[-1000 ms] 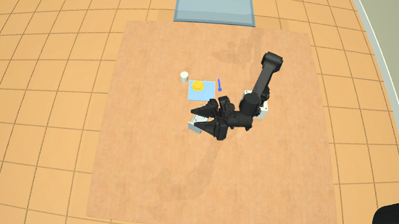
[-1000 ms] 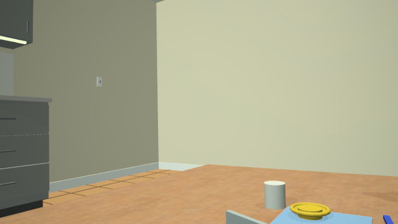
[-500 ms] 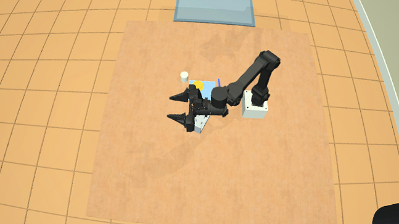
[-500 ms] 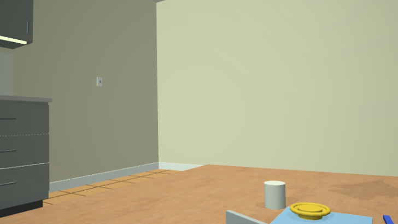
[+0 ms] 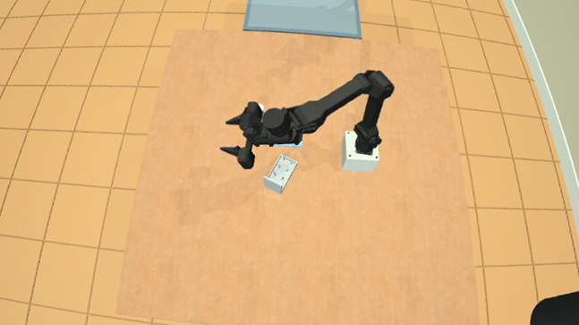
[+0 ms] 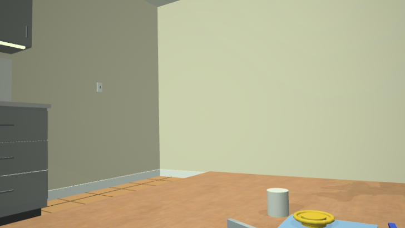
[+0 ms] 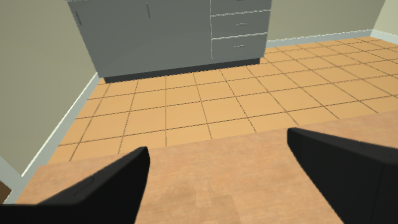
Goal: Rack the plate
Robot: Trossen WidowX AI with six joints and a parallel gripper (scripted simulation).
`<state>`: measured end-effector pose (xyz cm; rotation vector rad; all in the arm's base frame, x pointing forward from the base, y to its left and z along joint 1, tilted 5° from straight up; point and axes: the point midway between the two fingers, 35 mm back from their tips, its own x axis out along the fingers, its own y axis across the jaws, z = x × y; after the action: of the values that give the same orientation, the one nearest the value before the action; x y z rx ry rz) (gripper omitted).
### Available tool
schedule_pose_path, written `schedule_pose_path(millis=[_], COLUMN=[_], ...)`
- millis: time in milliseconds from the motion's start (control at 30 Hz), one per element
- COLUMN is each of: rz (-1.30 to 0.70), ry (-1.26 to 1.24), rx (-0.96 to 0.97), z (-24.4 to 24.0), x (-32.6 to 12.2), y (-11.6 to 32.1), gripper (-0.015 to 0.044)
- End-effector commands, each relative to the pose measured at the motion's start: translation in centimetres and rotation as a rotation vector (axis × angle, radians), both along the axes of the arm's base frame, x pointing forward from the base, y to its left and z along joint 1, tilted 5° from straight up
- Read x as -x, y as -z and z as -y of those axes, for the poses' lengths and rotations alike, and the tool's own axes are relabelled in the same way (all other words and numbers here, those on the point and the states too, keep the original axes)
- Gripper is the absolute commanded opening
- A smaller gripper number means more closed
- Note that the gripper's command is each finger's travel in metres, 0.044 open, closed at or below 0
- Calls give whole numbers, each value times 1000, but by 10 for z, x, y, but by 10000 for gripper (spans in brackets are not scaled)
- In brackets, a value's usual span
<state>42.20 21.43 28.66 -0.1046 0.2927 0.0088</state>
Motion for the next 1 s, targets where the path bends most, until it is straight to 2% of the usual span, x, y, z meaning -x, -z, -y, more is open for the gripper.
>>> schedule_pose_path(millis=[0,467,967], rz=[-78,-504,-992], ry=[20,72,82], rx=[69,250,200], z=[28,144,253], x=[-12,-16,45], y=[18,89,141], gripper=[400,400,400])
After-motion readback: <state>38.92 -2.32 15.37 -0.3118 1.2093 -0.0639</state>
